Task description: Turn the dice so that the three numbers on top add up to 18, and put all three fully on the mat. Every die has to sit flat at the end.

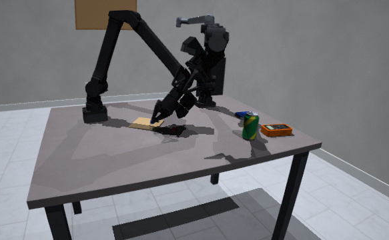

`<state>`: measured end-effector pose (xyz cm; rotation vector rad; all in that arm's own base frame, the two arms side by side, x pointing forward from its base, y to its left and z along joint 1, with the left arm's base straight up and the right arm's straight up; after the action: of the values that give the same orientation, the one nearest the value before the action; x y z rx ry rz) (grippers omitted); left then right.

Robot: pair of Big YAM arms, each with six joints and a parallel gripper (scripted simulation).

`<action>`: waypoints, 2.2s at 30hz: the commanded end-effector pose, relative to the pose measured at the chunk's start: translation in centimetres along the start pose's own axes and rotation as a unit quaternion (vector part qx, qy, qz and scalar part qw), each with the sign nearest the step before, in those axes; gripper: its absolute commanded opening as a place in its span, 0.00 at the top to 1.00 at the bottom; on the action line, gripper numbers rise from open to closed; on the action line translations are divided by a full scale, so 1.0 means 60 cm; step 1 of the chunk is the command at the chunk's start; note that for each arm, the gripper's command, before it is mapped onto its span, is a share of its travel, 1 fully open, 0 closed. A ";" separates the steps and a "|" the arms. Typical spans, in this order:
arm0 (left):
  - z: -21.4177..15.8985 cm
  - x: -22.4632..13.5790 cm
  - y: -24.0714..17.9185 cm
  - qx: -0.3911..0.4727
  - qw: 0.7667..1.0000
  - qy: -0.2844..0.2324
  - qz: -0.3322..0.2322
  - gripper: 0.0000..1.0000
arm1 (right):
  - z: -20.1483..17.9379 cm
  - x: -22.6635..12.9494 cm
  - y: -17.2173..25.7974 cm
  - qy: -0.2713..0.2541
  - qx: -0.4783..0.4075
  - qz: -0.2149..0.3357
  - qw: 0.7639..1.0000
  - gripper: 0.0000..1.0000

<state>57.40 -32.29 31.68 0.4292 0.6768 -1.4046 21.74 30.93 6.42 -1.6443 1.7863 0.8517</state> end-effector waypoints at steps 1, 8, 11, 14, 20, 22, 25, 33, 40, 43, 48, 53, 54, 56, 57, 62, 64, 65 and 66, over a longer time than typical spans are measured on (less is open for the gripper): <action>0.060 -0.053 0.004 0.030 0.999 -0.025 0.026 0.00 | 0.005 0.003 -0.008 0.000 0.012 0.000 1.000 0.91; 0.060 -0.053 0.004 0.030 0.999 -0.025 0.026 0.00 | -0.003 0.003 -0.012 -0.002 0.010 0.001 1.000 0.91; 0.060 -0.053 0.004 0.030 0.999 -0.025 0.026 0.00 | 0.007 0.026 -0.017 0.005 0.011 0.004 1.000 0.91; 0.060 -0.053 0.004 0.030 0.999 -0.025 0.026 0.00 | 0.012 0.031 -0.018 0.005 0.009 0.004 1.000 0.91; 0.060 -0.053 0.004 0.030 0.999 -0.025 0.026 0.00 | 0.011 0.012 -0.014 -0.004 0.010 -0.003 1.000 0.91; 0.060 -0.053 0.004 0.030 0.999 -0.025 0.026 0.00 | 0.011 0.012 -0.014 -0.004 0.010 -0.003 1.000 0.91; 0.060 -0.053 0.004 0.030 0.999 -0.025 0.026 0.00 | 0.011 0.012 -0.014 -0.004 0.010 -0.003 1.000 0.91; 0.060 -0.053 0.004 0.030 0.999 -0.025 0.026 0.00 | 0.008 -0.044 -0.009 -0.034 0.020 -0.020 0.999 0.60; 0.060 -0.053 0.004 0.030 0.999 -0.025 0.026 0.00 | 0.006 -0.075 -0.007 -0.039 0.021 -0.022 0.999 0.60; 0.060 -0.053 0.004 0.030 0.999 -0.025 0.026 0.00 | 0.006 -0.086 -0.014 -0.034 0.020 -0.019 0.999 0.60; 0.060 -0.053 0.004 0.030 0.999 -0.025 0.026 0.00 | 0.033 -0.120 -0.011 -0.009 0.014 -0.008 1.000 0.61; 0.060 -0.053 0.004 0.030 0.999 -0.025 0.026 0.00 | 0.048 -0.141 -0.014 -0.029 0.065 -0.029 0.997 0.61; 0.060 -0.053 0.004 0.030 0.999 -0.025 0.026 0.00 | 0.047 -0.142 -0.013 -0.039 0.086 -0.038 0.995 0.61; 0.060 -0.053 0.004 0.030 0.999 -0.025 0.026 0.00 | 0.047 -0.142 -0.013 -0.039 0.086 -0.038 0.995 0.61; 0.060 -0.053 0.004 0.030 0.999 -0.025 0.026 0.00 | 0.047 -0.141 -0.013 -0.052 0.111 -0.049 0.991 0.61; 0.060 -0.053 0.004 0.030 0.999 -0.025 0.026 0.00 | 0.066 -0.140 -0.021 -0.113 0.224 -0.104 0.962 0.61; 0.060 -0.053 0.004 0.030 0.999 -0.025 0.026 0.00 | 0.072 -0.140 -0.023 -0.134 0.257 -0.119 0.950 0.61; 0.060 -0.053 0.004 0.030 0.999 -0.025 0.026 0.00 | 0.075 -0.142 -0.025 -0.145 0.274 -0.125 0.943 0.61; 0.060 -0.053 0.004 0.030 0.999 -0.025 0.026 0.00 | 0.078 -0.143 -0.026 -0.155 0.292 -0.131 0.935 0.61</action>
<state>57.40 -32.29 31.68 0.4292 0.6768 -1.4046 24.08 38.55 9.23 -1.4346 1.5438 0.5630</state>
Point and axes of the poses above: on each arm, the point where the finger pads meet when closed, its own x axis out along the fingers, its own y axis across the jaws, z = x × y, the point moved 9 cm from there along -x, back along the fingers, and after that the axes turned 6 degrees about -x, right-handed, at the moved point
